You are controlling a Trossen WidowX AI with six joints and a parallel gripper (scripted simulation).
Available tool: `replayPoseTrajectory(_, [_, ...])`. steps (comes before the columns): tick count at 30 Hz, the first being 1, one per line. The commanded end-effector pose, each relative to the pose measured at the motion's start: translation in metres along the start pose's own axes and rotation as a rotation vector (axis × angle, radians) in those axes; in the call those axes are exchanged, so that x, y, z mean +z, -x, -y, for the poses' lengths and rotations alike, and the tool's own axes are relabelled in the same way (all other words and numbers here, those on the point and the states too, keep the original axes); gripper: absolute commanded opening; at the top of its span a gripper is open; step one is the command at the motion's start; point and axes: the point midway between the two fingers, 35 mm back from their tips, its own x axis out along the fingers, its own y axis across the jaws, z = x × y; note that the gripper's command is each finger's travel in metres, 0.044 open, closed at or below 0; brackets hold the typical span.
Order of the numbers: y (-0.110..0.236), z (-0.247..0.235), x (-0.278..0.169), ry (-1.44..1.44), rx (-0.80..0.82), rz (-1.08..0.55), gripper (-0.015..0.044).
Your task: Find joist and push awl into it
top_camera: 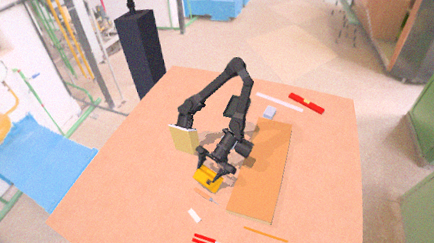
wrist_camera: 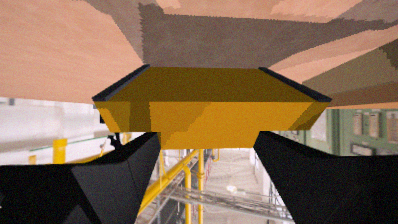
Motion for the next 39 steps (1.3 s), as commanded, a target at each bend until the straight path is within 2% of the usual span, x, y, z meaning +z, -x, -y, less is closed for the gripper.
replayPoseTrajectory(1, [0.0007, 0.0005, 0.0035, 0.006, 0.0, 0.019, 0.0378])
replayPoseTrajectory(30, [0.0001, 0.0, 0.0001, 0.0, 0.0, 0.0, 0.0378])
replayPoseTrajectory(33, [0.0001, 0.0001, 0.0, 0.0, 0.0, -0.001, 0.044])
replayPoseTrajectory(39, [0.0001, 0.0001, 0.0, 0.0, 0.0, -0.001, 0.044])
